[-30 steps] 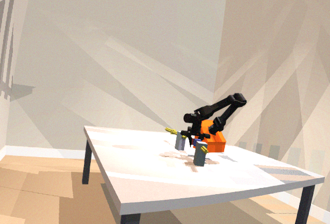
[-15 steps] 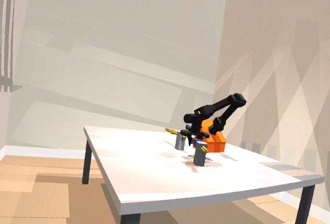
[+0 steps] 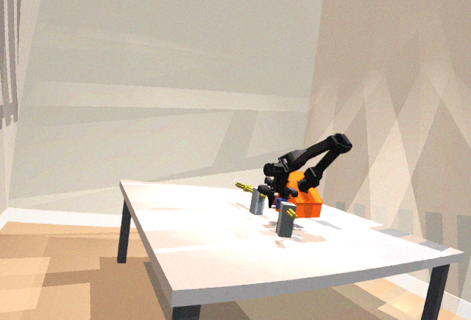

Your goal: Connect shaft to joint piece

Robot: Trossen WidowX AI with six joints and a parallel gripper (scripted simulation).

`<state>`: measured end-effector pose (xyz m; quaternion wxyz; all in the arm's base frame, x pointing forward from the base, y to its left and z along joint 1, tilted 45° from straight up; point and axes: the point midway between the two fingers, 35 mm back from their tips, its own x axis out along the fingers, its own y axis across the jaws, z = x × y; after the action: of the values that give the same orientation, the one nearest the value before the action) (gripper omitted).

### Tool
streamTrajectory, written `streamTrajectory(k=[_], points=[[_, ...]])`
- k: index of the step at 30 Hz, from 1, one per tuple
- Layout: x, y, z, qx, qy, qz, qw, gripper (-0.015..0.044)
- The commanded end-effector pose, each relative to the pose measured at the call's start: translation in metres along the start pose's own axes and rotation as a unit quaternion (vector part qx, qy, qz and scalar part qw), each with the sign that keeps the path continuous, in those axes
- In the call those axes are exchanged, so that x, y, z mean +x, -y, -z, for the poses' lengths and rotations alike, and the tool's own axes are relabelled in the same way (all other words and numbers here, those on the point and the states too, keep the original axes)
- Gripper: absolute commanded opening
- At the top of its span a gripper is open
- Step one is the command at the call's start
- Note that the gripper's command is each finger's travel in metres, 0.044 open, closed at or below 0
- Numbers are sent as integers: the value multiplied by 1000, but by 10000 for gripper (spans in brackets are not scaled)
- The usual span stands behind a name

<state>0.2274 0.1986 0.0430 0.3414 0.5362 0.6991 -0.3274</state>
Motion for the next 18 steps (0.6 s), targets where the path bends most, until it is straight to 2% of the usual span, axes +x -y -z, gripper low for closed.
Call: streamTrajectory(k=[1,18], points=[[0,0,0,-6,4,-1,1000,0],[0,0,0,-5,4,-1,1000,0]])
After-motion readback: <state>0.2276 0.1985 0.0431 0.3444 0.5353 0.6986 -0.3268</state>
